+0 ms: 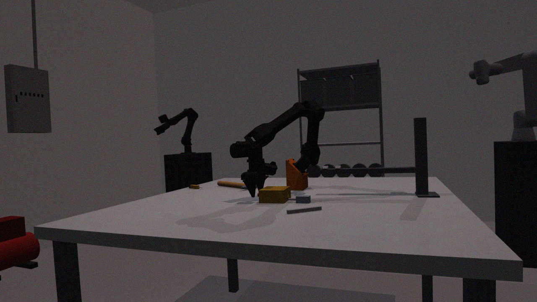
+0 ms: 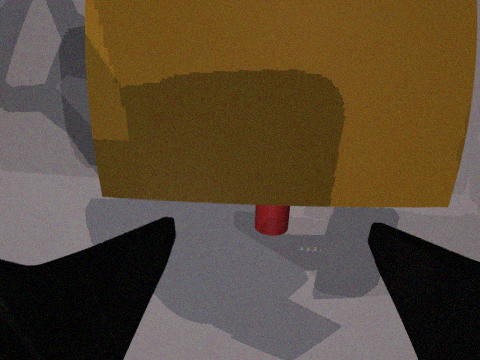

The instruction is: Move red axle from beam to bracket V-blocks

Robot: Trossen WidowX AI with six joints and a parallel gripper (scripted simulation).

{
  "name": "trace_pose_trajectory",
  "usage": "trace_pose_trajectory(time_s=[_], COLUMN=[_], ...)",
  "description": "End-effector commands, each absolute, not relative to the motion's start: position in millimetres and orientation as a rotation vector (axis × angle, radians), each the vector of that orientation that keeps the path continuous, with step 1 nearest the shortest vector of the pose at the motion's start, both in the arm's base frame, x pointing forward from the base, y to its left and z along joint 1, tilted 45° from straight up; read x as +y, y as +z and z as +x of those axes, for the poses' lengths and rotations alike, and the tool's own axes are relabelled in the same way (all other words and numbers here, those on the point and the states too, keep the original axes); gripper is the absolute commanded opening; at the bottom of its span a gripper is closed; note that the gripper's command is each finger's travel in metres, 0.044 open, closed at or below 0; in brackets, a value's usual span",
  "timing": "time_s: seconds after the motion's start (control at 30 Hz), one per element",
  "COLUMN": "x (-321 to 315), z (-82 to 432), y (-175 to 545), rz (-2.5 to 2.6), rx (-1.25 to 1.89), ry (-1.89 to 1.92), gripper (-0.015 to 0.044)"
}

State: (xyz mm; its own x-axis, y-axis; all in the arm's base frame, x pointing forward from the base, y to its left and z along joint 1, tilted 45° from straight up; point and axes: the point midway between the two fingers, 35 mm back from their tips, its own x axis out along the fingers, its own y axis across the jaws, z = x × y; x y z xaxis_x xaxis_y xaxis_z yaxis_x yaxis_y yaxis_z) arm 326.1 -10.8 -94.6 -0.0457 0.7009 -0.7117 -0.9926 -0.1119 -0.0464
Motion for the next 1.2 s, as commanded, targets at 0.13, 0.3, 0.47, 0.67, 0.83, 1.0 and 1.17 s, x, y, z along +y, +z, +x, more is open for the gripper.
trace_pose_trajectory(time_s=[0.13,0.3,0.47,0.67,0.83,1.0,1.17], x=[-9.3,-9.3,-9.3,-9.3,-9.3,-10.5,-15.8], z=[325.0,325.0,325.0,325.0,325.0,325.5,327.3], y=[-96.3,-96.3,-96.3,-96.3,-96.3,-97.4,-102.0], rz=[-0.692,-0.692,-0.692,-0.692,-0.692,-0.692,-0.692], rx=[0.556,0.556,0.556,0.556,0.556,0.556,0.557], ry=[1.568,1.568,1.568,1.568,1.568,1.568,1.567], gripper=[0.0414,0.0282,0.0151,0.0013,0.0,0.0,0.0])
